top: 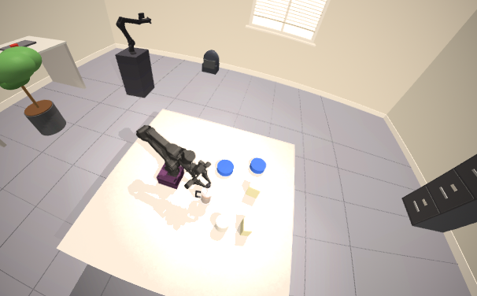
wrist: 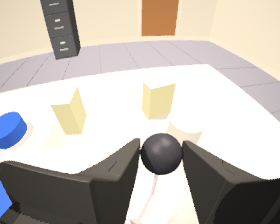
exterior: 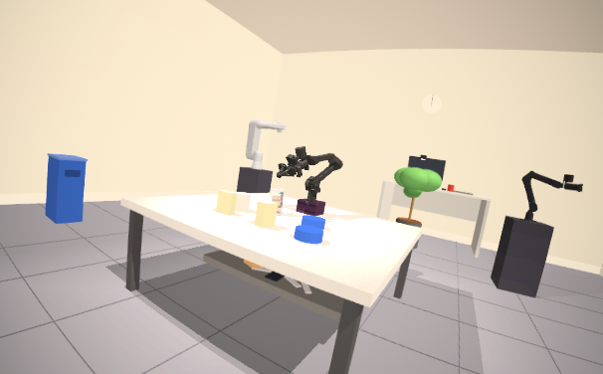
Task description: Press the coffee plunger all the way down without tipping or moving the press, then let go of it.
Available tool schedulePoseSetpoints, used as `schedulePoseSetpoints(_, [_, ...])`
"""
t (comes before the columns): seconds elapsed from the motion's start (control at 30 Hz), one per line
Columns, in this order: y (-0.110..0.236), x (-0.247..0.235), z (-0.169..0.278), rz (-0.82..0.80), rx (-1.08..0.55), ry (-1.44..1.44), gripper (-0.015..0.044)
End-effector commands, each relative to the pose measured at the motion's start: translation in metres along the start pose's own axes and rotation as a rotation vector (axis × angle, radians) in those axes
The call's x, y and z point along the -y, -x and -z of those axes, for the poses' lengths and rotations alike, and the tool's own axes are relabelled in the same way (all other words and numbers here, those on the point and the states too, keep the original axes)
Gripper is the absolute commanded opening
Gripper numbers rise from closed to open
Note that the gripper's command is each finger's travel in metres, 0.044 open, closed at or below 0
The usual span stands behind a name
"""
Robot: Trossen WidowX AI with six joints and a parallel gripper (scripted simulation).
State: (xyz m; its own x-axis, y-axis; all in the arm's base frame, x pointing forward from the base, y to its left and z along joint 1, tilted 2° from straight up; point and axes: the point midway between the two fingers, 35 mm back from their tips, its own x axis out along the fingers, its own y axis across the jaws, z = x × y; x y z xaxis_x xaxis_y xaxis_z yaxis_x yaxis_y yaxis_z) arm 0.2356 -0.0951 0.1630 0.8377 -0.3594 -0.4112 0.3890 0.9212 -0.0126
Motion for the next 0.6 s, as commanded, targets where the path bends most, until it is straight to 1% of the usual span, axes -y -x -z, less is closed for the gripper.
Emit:
schedulePoseSetpoints(0.0, [-0.010, 0.000, 0.027, -0.002, -0.067, 0.008, 0.0119])
schedulePoseSetpoints(0.57, [-0.028, 0.001, 0.044, -0.002, -0.066, 0.009, 0.0119])
